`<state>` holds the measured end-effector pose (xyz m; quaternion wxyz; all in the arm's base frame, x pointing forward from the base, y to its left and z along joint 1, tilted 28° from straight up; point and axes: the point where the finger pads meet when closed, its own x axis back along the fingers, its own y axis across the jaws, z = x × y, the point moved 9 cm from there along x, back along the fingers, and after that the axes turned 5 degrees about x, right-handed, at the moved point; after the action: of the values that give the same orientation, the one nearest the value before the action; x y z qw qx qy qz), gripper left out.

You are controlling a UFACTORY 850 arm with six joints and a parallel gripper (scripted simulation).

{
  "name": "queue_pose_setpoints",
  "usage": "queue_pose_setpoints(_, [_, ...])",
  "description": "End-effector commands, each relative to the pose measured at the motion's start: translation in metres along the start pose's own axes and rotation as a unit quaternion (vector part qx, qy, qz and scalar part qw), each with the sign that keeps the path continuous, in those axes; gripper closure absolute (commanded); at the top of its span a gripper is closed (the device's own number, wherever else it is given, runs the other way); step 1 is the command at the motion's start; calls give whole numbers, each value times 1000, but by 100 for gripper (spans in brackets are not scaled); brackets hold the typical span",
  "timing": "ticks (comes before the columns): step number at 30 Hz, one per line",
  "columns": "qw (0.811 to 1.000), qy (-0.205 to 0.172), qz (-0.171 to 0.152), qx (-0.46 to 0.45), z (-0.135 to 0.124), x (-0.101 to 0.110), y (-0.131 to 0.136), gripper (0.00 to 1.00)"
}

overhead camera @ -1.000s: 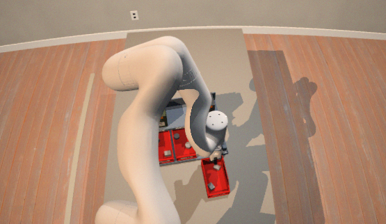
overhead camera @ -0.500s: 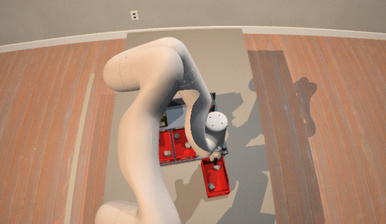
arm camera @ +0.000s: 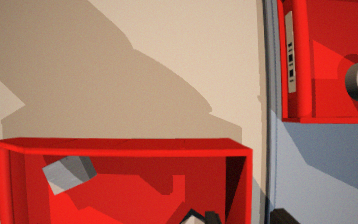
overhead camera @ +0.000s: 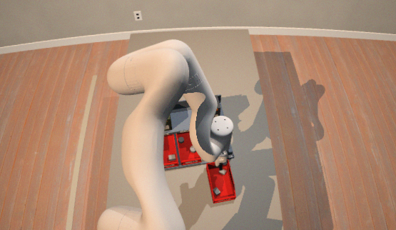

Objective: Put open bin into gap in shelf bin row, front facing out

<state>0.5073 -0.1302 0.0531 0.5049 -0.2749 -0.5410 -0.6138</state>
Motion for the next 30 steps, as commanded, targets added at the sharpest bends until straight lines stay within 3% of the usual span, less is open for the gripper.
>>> queue_pose_setpoints(1, [1000, 0, 0, 0, 0, -5, 0, 66])
queue_pose_setpoints(15, [1000, 0, 0, 0, 0, -9, 0, 66])
queue_pose_setpoints(16, [1000, 0, 0, 0, 0, -9, 0, 100])
queue_pose_setpoints(30, [1000, 0, 0, 0, 0, -9, 0, 100])
